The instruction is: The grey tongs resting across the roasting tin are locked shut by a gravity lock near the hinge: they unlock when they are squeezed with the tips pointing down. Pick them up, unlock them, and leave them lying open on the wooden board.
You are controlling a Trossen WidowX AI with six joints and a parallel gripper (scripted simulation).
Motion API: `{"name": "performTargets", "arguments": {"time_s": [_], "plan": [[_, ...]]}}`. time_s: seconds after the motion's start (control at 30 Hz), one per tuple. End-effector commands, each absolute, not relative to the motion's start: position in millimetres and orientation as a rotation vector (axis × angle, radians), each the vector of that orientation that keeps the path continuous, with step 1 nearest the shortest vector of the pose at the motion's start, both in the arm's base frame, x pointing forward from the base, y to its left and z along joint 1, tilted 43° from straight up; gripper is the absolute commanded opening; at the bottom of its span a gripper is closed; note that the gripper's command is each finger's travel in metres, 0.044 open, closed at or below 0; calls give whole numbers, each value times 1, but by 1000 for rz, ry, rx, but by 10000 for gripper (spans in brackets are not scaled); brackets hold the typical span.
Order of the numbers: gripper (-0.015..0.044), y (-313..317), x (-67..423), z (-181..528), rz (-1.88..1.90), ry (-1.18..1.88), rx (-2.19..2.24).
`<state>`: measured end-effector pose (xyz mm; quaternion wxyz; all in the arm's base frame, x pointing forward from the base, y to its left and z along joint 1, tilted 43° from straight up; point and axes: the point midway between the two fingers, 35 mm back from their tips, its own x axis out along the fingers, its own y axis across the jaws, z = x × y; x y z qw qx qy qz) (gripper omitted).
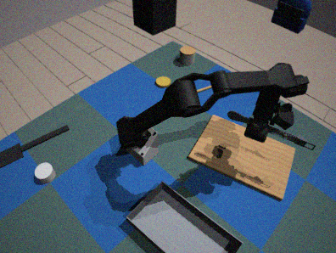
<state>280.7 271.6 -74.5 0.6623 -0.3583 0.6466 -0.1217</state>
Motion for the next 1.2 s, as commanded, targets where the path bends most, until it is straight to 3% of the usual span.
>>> {"name": "performTargets", "arguments": {"time_s": [0.0,1.17], "plan": [[-150,274,281,-79,-242,1419,-820],[-150,280,276,-102,12,967,-831]]}}
